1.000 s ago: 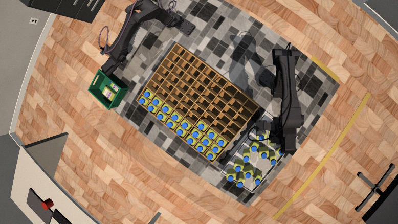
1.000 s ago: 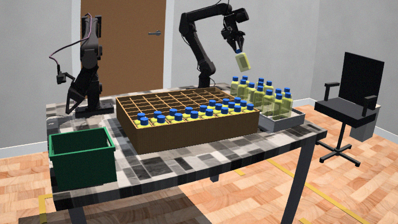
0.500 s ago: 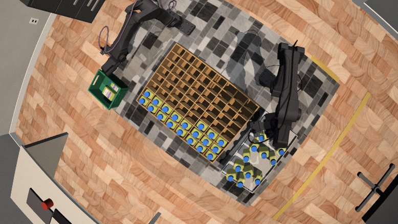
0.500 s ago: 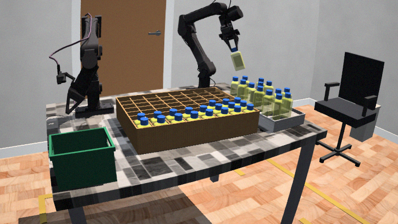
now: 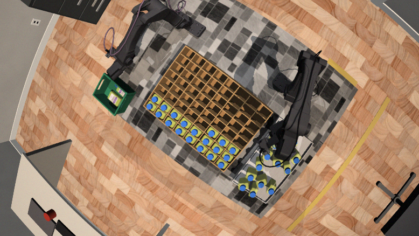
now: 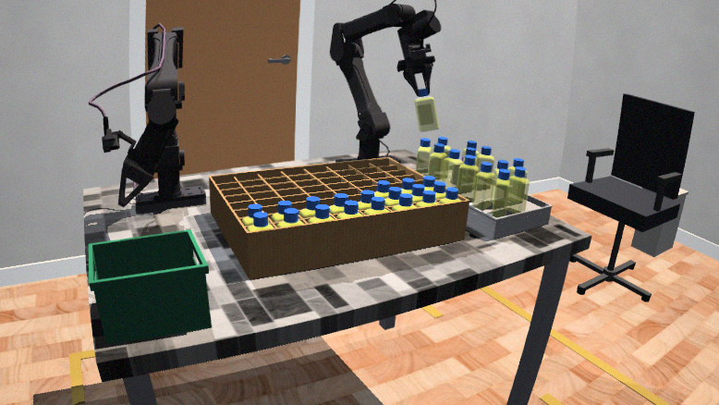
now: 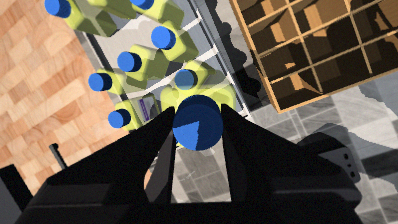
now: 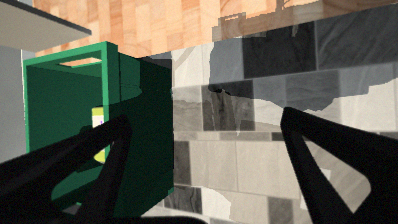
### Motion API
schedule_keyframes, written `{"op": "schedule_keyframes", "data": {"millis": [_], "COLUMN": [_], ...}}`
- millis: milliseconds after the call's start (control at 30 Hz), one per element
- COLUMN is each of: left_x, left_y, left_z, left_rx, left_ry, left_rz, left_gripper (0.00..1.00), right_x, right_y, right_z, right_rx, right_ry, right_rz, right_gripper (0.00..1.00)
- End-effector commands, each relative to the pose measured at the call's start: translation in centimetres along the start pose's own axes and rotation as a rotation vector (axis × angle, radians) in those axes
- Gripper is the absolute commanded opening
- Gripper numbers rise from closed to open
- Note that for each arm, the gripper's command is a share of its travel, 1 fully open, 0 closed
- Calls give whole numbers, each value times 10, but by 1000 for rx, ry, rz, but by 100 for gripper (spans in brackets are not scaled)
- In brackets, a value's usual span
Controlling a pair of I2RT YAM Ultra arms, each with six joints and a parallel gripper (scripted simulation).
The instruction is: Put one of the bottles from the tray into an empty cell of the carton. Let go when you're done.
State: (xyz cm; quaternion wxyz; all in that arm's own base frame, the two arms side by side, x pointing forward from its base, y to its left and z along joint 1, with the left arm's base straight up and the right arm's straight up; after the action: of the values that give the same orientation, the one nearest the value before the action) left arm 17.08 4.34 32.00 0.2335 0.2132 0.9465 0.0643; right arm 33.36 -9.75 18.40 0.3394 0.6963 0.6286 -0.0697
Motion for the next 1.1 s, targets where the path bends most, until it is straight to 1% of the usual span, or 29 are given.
{"op": "schedule_keyframes", "data": {"millis": [0,167,200,233,333,467,500,533,567,667,733,767,800,900,933,967,1000,1033,1067], "left_x": [-28,-66,-53,-65,-68,-96,-93,-95,-109,-108,-108,-108,-108,-107,-109,-113,-111,-101,-106], "left_y": [12,14,8,10,10,3,-12,-20,-17,-34,-41,-45,-47,-49,-45,-49,-51,-56,-55], "left_z": [2,33,14,31,34,63,71,80,87,98,99,111,107,107,104,104,109,124,115], "left_rx": [-52,-29,-27,-9,-6,1,15,3,-18,-2,7,13,15,17,21,29,30,38,38], "left_ry": [0,82,82,91,103,151,185,138,67,86,87,121,109,110,98,93,111,169,139], "left_rz": [-162,-458,-392,-373,-391,-559,-553,-521,-513,-482,-467,-458,-454,-450,-456,-441,-438,-430,-428], "left_gripper": [30,30,30,30,30,30,30,30,30,30,30,30,30,30,30,30,30,30,30], "right_x": [-7,-7,-7,-7,-7,-7,-7,-7,-7,-7,-7,-7,-7,-7,-7,-7,-7,-7,-7], "right_y": [5,5,5,5,5,5,5,5,5,5,5,5,5,5,5,5,5,5,5], "right_z": [-7,-7,-7,-7,-7,-7,-7,-7,-7,-7,-7,-7,-7,-7,-7,-7,-7,-7,-7], "right_rx": [-24,-24,-24,-24,-24,-24,-24,-24,-24,-24,-24,-24,-24,-24,-24,-24,-24,-24,-24], "right_ry": [-17,-17,-17,-17,-17,-17,-17,-17,-17,-17,-17,-17,-17,-17,-17,-17,-17,-17,-17], "right_rz": [12,12,12,12,12,12,12,12,12,12,12,12,12,12,12,12,12,12,12], "right_gripper": [100,100,100,100,100,100,100,100,100,100,100,100,100,100,100,100,100,100,100]}}
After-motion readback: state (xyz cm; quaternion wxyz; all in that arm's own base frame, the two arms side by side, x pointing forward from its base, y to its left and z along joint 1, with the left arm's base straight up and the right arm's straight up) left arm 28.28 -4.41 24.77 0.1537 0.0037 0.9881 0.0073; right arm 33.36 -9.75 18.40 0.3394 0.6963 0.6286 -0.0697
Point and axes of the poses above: on each arm, the point where the finger pads meet when closed, its own z axis out along the fingers, its own y axis across the jaws, x = y × z, the point moved 7 cm from there along -z, back along the fingers, and after that the axes turned 1 degree about z, right-handed, at the moved point
